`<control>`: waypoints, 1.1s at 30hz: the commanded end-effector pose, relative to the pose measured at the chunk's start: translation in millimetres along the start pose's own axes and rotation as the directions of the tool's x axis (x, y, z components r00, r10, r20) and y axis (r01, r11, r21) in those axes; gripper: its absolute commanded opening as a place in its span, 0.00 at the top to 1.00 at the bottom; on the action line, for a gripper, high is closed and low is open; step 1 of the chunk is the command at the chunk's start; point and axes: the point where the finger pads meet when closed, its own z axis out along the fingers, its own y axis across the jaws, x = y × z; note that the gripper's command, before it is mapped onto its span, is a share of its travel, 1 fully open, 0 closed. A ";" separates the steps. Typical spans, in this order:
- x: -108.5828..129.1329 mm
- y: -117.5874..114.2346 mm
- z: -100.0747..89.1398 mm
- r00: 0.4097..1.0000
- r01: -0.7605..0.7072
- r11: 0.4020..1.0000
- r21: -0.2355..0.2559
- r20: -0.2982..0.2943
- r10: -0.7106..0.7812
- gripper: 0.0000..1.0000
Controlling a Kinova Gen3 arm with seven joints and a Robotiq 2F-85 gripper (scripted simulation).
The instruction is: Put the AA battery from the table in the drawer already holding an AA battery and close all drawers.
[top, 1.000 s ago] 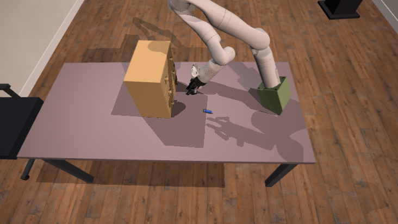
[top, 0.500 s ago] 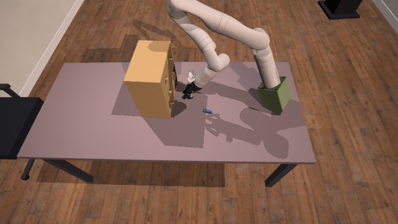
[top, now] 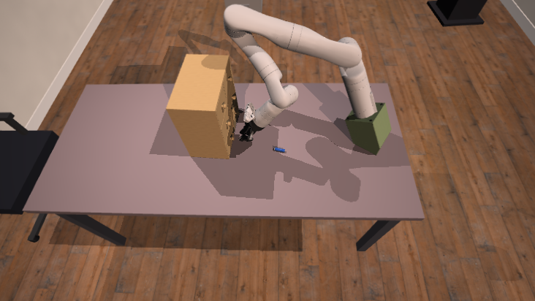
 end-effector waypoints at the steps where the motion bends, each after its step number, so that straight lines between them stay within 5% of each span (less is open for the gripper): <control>1: -6.5 2.6 6.9 1.000 -0.004 1.000 -0.009 0.014 0.005 0.67; 9: -9.2 2.8 23.1 1.000 -0.004 1.000 -0.009 0.014 0.005 0.67; 33: -9.4 2.8 23.9 1.000 -0.004 1.000 -0.009 0.014 0.005 0.67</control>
